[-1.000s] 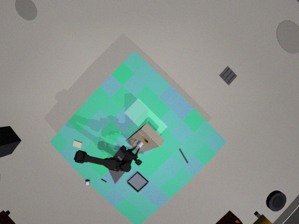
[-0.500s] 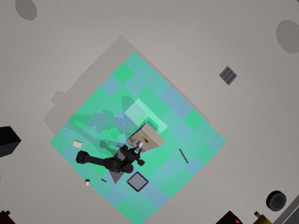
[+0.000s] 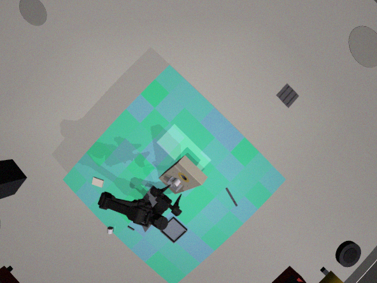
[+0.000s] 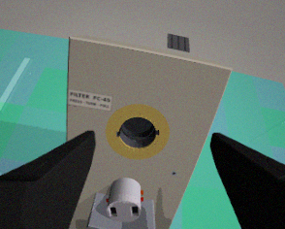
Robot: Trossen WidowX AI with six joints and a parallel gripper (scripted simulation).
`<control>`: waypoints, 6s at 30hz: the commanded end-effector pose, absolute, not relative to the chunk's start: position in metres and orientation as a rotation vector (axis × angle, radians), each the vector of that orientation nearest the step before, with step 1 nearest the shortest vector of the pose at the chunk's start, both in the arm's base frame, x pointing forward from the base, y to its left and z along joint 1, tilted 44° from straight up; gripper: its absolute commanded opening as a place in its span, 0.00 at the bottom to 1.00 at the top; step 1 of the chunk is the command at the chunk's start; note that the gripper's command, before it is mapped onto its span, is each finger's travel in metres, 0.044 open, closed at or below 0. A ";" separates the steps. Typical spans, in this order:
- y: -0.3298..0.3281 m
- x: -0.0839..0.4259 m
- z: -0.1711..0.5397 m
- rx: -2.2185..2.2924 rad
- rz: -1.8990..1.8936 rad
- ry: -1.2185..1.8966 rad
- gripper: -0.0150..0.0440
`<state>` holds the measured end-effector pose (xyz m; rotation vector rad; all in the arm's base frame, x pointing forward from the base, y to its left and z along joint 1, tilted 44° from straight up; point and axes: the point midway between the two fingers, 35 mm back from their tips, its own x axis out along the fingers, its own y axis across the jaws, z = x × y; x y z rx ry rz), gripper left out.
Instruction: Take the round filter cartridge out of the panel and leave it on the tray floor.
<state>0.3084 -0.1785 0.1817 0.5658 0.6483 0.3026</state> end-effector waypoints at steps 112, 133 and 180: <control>-0.187 0.266 0.079 0.675 0.415 1.086 0.25; -0.271 0.148 -0.041 1.081 -0.489 1.394 0.25; -0.191 -0.055 -0.185 1.341 -1.333 1.469 0.25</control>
